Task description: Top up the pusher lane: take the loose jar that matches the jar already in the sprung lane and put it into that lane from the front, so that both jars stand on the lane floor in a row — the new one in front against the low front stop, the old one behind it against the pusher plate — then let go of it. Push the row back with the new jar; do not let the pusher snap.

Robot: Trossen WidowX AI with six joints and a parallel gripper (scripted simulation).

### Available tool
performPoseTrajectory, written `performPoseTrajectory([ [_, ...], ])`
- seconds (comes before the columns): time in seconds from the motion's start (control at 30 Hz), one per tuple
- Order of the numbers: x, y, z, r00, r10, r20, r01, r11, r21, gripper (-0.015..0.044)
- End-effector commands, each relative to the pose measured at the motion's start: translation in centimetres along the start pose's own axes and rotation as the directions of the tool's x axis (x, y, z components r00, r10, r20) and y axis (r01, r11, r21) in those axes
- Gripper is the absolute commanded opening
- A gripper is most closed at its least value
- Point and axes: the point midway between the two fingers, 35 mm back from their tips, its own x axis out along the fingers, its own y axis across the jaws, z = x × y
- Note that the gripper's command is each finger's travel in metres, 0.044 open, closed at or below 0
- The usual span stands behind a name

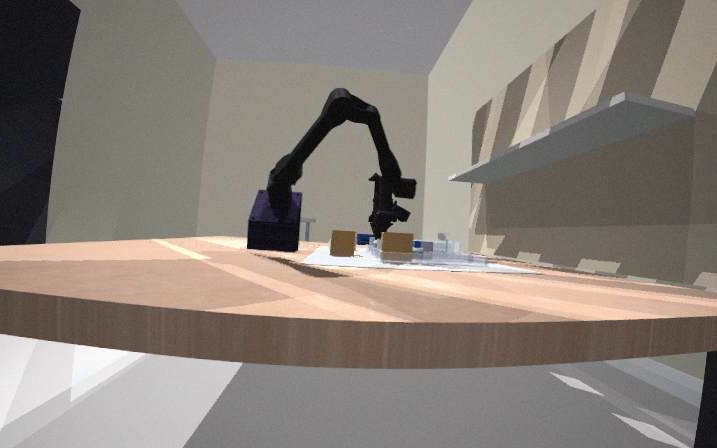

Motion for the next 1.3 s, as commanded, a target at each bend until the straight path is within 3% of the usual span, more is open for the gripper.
performPoseTrajectory([
  [0.0, 0.01, -0.13, 0.16, 1.000, -0.005, 0.008, 0.005, 1.000, 0.006, 0.0000],
  [1.27, 0.02, 0.02, -0.55, 1.000, -0.005, 0.008, 0.005, 1.000, 0.006, 0.0000],
])
